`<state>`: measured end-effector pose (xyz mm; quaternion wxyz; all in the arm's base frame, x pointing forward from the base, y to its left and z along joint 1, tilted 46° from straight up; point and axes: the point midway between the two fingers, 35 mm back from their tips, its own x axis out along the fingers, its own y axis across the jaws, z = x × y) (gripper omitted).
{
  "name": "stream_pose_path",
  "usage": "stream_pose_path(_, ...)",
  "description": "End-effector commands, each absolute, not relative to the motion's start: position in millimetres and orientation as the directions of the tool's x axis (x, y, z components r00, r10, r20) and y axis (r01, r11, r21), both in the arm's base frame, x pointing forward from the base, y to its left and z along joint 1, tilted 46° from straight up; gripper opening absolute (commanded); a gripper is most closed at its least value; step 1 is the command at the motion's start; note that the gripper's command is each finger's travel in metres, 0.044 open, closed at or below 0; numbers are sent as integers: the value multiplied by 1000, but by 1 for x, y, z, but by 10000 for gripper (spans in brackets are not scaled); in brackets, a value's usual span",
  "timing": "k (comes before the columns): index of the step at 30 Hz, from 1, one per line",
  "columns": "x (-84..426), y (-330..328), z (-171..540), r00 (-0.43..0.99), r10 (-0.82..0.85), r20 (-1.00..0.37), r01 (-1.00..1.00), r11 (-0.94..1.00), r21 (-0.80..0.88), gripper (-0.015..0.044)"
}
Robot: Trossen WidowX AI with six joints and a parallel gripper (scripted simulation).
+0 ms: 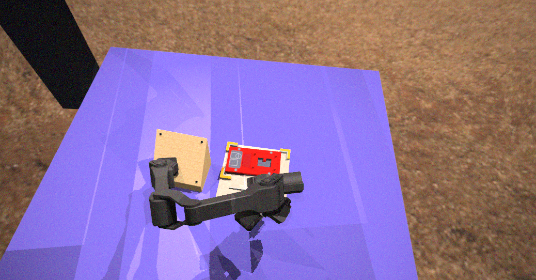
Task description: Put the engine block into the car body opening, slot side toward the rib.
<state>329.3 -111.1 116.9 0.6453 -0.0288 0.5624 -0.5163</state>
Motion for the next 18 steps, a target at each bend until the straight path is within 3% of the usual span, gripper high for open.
stream_pose_path(1,331,-103,125,-160,-696,-700,641,466,-610,0)
stream_pose_path(18,329,-104,134,-151,-706,-692,640,463,-613,0)
